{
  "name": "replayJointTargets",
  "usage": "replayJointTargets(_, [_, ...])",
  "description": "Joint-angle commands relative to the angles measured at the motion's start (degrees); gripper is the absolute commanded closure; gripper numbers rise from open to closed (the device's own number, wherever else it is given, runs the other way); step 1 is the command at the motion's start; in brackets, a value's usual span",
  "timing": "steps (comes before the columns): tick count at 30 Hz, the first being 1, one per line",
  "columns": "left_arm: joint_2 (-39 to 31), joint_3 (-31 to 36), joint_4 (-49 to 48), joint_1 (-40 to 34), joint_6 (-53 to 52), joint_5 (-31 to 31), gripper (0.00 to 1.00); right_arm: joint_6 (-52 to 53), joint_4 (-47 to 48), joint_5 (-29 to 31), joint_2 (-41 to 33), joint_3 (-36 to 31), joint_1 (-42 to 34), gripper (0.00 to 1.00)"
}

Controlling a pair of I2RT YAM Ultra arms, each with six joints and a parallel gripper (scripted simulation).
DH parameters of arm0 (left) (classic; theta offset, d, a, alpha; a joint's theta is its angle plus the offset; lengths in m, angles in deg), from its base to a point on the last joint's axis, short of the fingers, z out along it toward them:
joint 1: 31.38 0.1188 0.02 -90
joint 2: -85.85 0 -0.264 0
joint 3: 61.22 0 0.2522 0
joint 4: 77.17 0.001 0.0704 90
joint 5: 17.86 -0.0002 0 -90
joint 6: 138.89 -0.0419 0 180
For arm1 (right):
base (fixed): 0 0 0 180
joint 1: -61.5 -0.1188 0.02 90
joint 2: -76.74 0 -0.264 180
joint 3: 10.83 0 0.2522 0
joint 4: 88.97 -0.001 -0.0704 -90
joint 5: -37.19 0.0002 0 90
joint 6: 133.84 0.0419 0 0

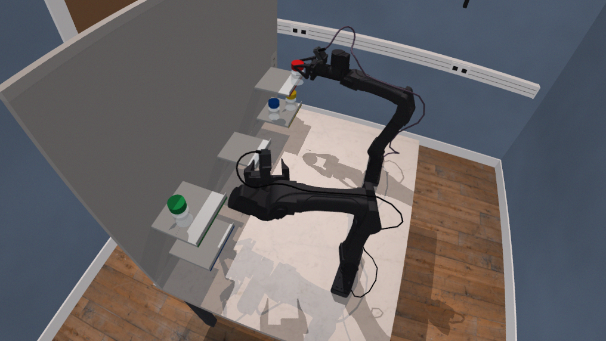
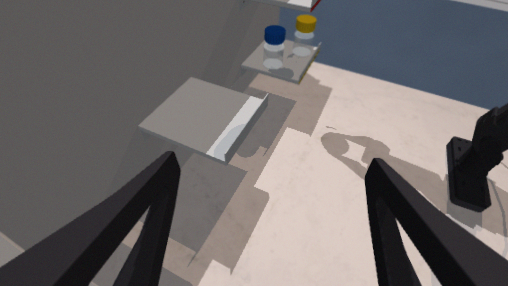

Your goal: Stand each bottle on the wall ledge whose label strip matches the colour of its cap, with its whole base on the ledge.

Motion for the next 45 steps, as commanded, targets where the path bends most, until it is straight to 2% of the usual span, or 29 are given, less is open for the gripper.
replayJointTargets(1, [0.25,-2.25,0.83,0.13,-0.47,-1.38,0.11,0.07,3.29,1.01,0.83,2.35,-0.68,0.50])
replayJointTargets(15, [0.25,-2.25,0.83,0.13,-0.47,-1.38,0.11,-0.28,7.04,2.09,11.25,10.13,-1.91,0.50])
replayJointTargets(22, [0.25,-2.25,0.84,0.13,-0.47,-1.38,0.11,-0.31,7.14,2.16,13.49,12.21,-2.09,0.50])
replayJointTargets(39, [0.25,-2.25,0.84,0.13,-0.47,-1.38,0.11,-0.31,7.31,2.15,13.24,12.53,-2.09,0.50])
replayJointTargets(45, [0.25,-2.25,0.84,0.13,-0.47,-1.38,0.11,-0.29,11.55,2.15,12.55,8.97,-2.10,0.50])
